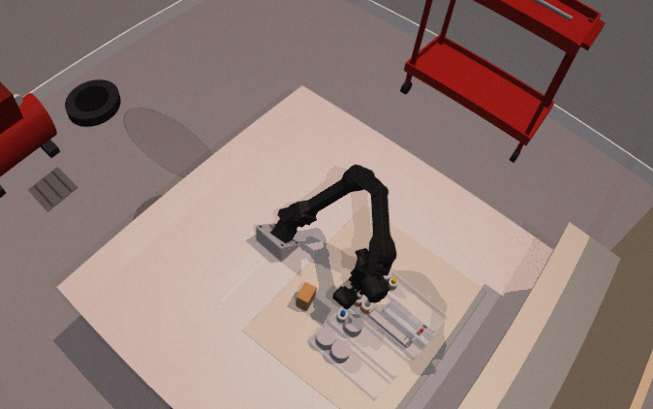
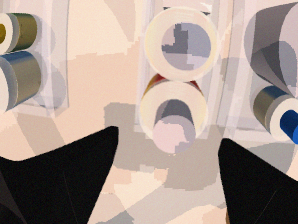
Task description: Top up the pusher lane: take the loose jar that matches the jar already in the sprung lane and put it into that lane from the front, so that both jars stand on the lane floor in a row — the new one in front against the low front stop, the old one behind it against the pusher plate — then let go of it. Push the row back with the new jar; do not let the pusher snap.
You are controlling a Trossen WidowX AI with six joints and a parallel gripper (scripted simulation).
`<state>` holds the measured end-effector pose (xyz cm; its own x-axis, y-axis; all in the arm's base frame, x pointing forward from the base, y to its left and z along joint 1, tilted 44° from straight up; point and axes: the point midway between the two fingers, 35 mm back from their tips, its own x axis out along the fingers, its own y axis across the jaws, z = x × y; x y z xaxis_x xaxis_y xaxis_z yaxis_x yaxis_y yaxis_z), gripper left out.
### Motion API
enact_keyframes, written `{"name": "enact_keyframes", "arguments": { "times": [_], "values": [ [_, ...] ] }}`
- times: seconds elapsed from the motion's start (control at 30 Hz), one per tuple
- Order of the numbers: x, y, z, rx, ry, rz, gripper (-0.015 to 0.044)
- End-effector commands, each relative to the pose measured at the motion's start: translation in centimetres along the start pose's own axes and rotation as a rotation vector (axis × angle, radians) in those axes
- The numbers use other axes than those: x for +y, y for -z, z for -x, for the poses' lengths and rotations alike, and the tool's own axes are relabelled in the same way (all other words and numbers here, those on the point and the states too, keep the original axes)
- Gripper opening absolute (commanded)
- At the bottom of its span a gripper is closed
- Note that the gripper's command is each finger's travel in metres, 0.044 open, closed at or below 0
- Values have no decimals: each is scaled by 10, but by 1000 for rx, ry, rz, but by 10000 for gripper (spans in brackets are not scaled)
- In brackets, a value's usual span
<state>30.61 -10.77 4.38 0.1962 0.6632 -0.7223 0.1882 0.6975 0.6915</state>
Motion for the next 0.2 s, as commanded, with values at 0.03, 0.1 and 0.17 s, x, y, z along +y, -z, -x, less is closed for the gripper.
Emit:
{"name": "enact_keyframes", "arguments": {
  "times": [0.03,0.1,0.17],
  "values": [
    [-1,16,2,-1,3,0,272],
    [-2,23,2,0,4,0,272],
    [-2,30,2,0,4,0,272]
  ]
}}
